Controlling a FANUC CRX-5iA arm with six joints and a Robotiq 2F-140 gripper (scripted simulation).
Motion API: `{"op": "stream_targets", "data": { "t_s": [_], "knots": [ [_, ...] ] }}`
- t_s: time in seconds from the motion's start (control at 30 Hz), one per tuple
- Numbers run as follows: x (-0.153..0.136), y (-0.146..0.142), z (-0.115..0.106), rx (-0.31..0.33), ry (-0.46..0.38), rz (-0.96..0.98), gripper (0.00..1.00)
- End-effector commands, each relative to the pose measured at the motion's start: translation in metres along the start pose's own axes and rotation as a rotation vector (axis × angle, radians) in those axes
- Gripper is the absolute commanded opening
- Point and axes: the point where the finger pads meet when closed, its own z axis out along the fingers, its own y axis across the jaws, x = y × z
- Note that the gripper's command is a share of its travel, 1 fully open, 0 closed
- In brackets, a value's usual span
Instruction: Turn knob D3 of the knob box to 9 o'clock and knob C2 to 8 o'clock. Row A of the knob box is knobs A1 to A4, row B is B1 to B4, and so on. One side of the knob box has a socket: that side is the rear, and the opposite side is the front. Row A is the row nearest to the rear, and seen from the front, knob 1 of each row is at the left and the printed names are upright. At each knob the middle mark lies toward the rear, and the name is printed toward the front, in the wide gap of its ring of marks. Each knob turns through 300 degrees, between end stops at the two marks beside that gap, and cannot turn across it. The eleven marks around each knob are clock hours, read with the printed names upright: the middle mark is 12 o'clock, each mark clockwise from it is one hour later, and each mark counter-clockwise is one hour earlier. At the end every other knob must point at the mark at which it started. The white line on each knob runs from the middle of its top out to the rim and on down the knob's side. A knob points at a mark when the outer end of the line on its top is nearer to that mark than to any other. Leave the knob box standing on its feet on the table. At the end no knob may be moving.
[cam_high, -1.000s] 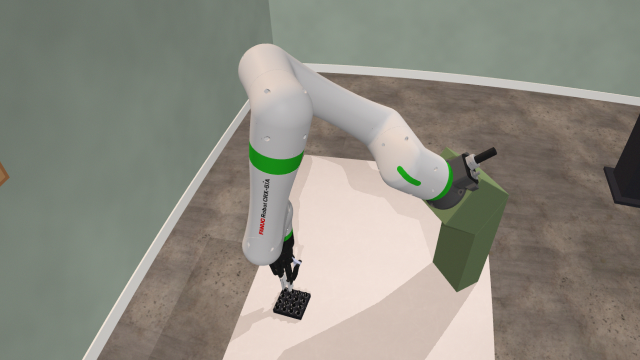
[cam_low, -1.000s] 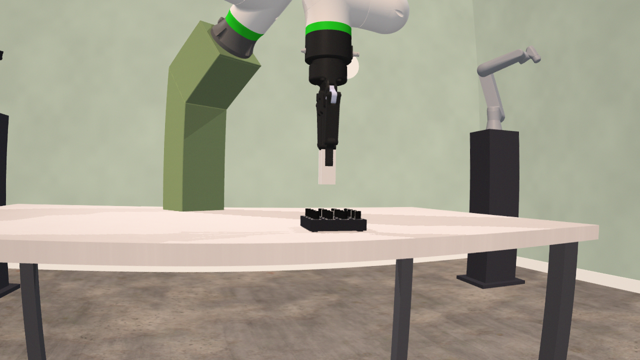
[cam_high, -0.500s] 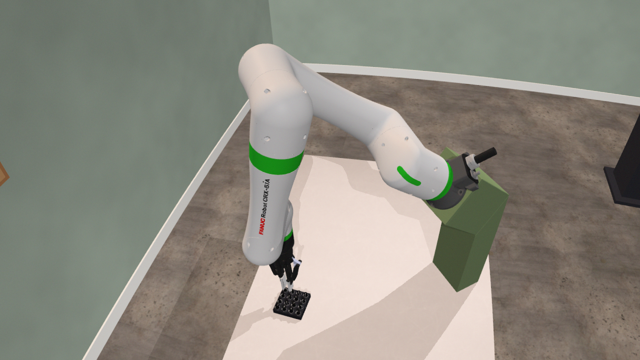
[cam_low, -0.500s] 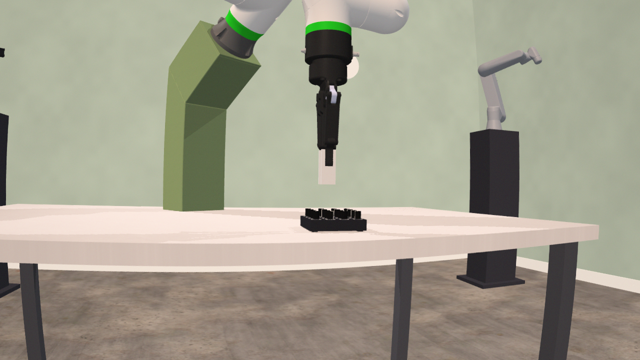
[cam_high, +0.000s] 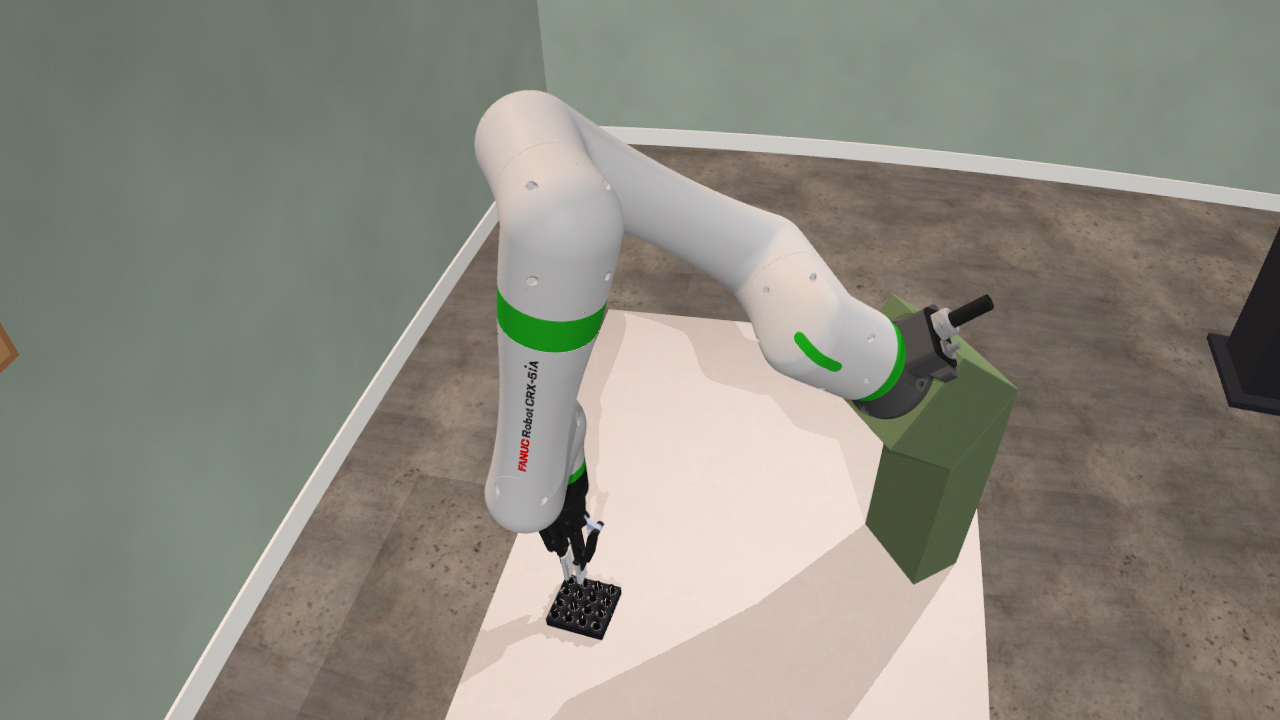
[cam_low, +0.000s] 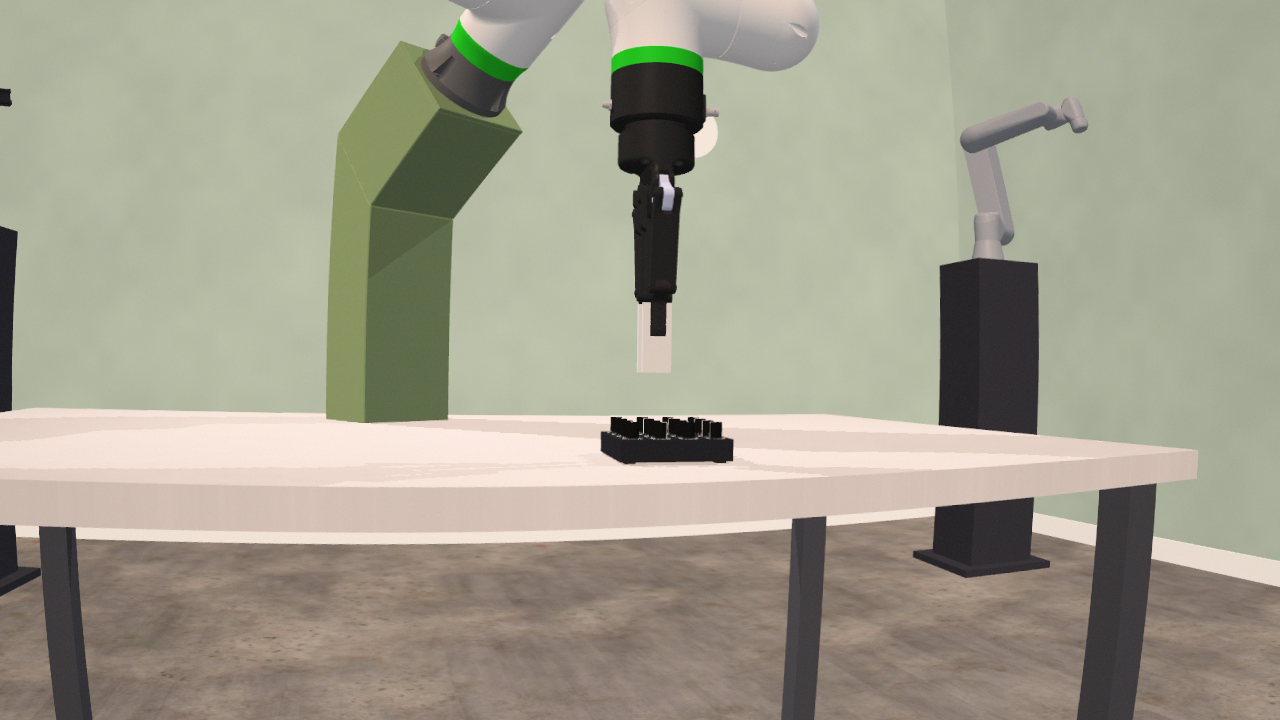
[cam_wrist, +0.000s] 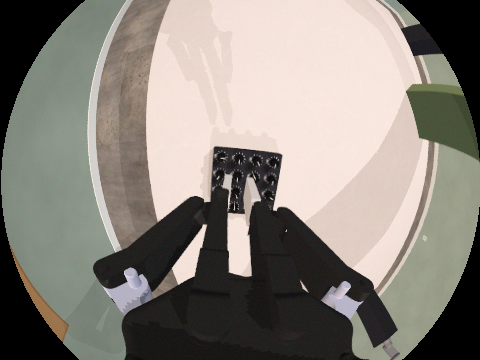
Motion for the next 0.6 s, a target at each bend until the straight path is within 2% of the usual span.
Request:
{"op": "stream_targets", "data": {
  "t_s": [0.0, 0.57],
  "knots": [
    [0.0, 0.0, 0.001, 0.0, 0.0, 0.0, 0.12],
    [-0.001, 0.0, 0.018, 0.0, 0.0, 0.0, 0.12]
  ]
}}
